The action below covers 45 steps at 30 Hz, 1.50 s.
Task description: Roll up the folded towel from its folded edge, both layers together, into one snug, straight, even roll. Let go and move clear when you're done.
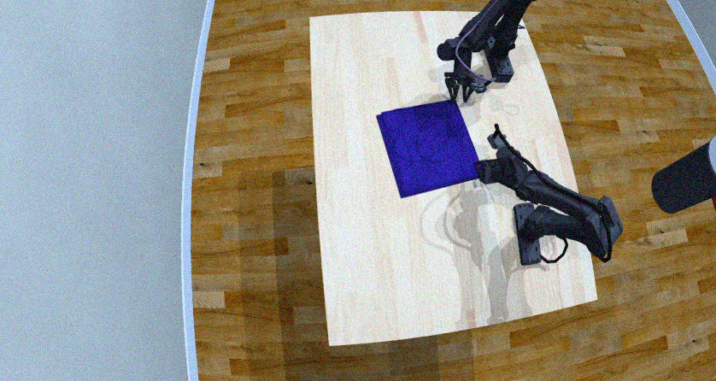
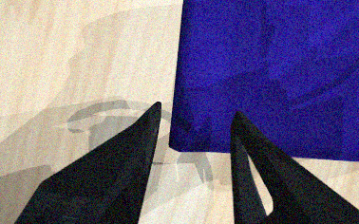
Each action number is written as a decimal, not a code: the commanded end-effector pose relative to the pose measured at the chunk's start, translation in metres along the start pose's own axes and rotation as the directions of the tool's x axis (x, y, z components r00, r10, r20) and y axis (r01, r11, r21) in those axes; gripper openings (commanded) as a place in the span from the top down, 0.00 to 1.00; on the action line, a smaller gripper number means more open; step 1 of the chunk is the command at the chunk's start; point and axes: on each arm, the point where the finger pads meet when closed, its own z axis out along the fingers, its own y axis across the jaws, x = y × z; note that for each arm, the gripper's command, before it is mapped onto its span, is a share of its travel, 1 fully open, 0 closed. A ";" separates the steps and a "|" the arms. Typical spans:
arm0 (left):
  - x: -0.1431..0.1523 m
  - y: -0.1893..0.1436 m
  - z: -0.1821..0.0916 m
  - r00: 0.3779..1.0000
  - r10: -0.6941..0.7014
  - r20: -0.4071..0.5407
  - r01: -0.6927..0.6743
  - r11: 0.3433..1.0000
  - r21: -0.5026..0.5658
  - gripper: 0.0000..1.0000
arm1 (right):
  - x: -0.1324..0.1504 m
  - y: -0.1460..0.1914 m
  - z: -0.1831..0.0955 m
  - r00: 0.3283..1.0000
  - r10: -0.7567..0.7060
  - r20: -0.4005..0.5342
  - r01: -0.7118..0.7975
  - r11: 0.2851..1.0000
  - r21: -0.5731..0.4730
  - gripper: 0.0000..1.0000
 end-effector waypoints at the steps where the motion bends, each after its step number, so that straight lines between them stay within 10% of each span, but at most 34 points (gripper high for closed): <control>1: -0.005 0.003 0.004 1.000 -0.002 0.026 0.002 1.000 -0.018 0.51 | -0.004 -0.011 0.003 0.999 -0.029 0.018 0.028 0.999 0.023 0.51; 45: -0.003 0.003 0.026 1.000 -0.002 0.026 0.002 1.000 -0.018 0.51 | 0.015 -0.003 0.027 0.999 -0.029 0.018 0.028 0.999 0.023 0.51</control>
